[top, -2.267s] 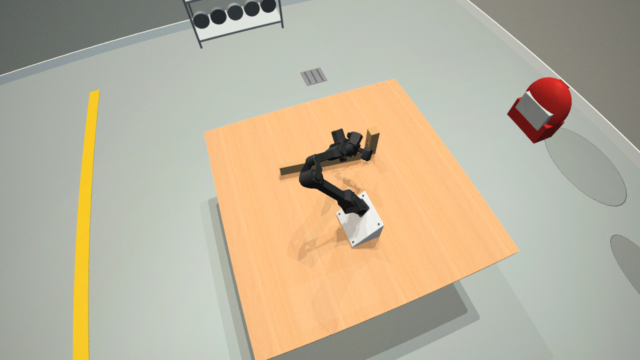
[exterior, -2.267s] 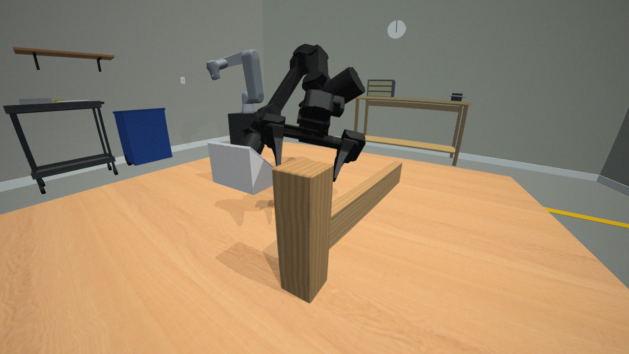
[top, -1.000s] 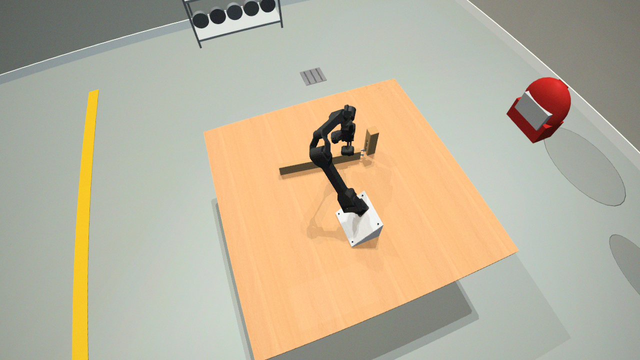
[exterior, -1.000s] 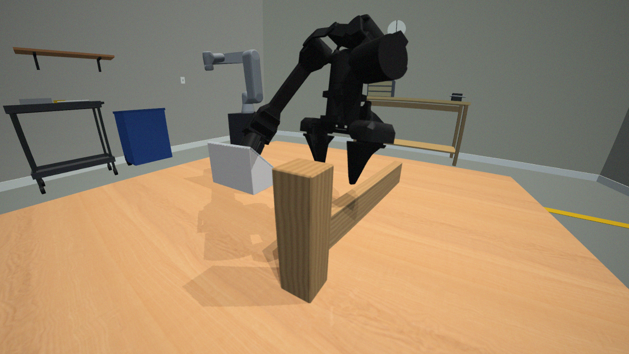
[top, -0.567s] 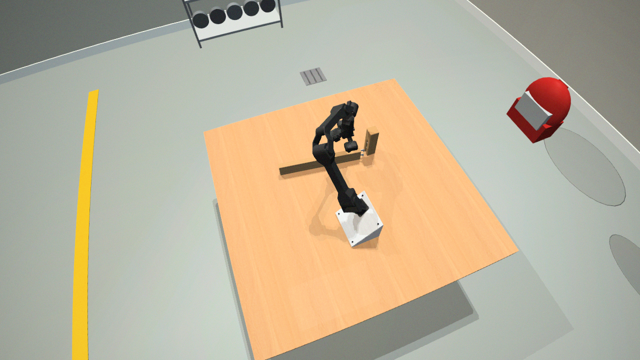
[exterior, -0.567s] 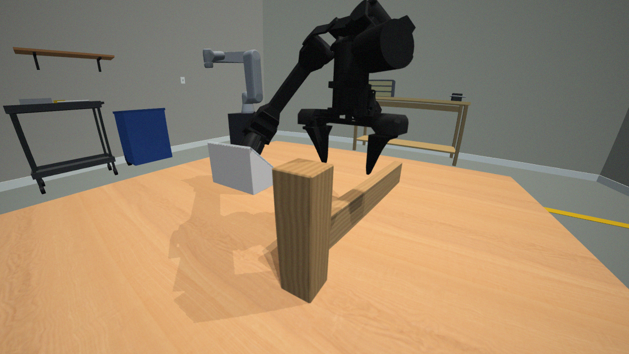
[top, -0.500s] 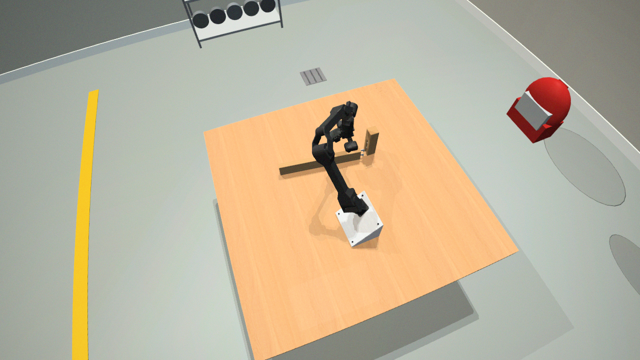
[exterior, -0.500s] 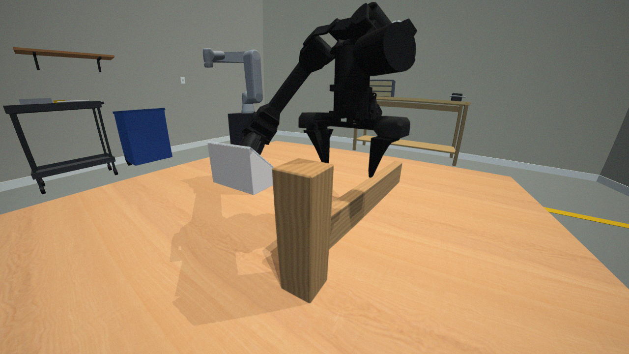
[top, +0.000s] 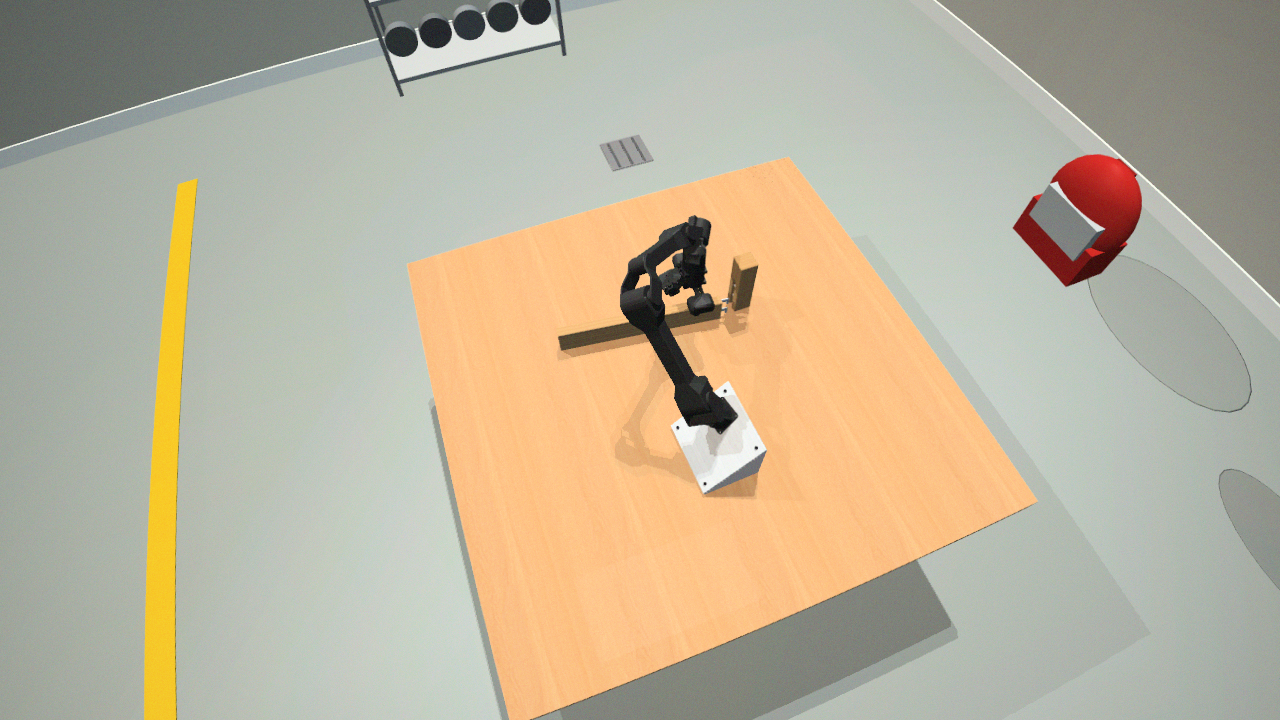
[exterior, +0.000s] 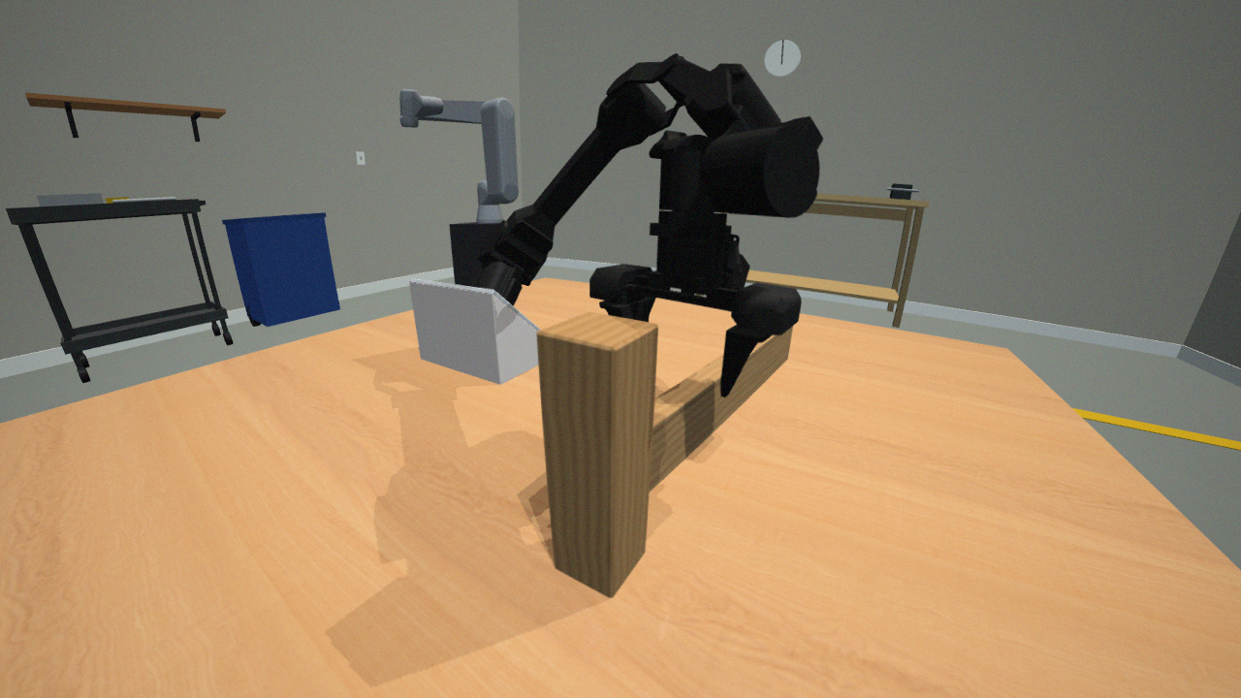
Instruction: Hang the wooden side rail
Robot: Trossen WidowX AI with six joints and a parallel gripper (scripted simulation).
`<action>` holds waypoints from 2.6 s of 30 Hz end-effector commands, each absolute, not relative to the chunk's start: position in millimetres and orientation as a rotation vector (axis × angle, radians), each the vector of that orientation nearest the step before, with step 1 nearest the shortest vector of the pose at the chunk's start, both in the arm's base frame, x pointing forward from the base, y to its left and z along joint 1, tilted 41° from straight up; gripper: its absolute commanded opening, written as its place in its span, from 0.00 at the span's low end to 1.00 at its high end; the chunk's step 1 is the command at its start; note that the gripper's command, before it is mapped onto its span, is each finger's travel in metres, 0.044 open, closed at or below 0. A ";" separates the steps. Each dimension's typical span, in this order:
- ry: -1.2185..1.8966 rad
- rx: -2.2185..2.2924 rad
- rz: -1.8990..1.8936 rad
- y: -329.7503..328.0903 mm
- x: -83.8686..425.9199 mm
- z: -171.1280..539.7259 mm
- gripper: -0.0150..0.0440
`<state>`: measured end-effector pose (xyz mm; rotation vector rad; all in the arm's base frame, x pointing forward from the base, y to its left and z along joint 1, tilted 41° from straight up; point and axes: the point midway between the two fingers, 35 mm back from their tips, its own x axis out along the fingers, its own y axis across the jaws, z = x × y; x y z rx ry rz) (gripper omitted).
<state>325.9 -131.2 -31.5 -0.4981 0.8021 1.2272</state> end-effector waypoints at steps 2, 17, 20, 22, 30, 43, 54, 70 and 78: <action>0.800 -0.487 1.223 -126.0 326.4 -37.6 1.00; 0.800 -0.487 1.223 -110.8 330.3 -56.2 1.00; 0.800 -0.487 1.223 -107.6 330.8 -59.8 1.00; 0.800 -0.487 1.223 -105.5 331.2 -62.2 1.00; 0.799 -0.486 1.224 -97.0 332.3 -71.6 1.00; 0.798 -0.486 1.224 -89.0 332.8 -80.1 0.82; 0.798 -0.486 1.224 -89.0 332.8 -80.1 0.43; 0.785 -0.504 1.234 -88.9 332.7 -79.9 0.25; 0.744 -0.560 1.264 -88.8 332.6 -79.7 0.25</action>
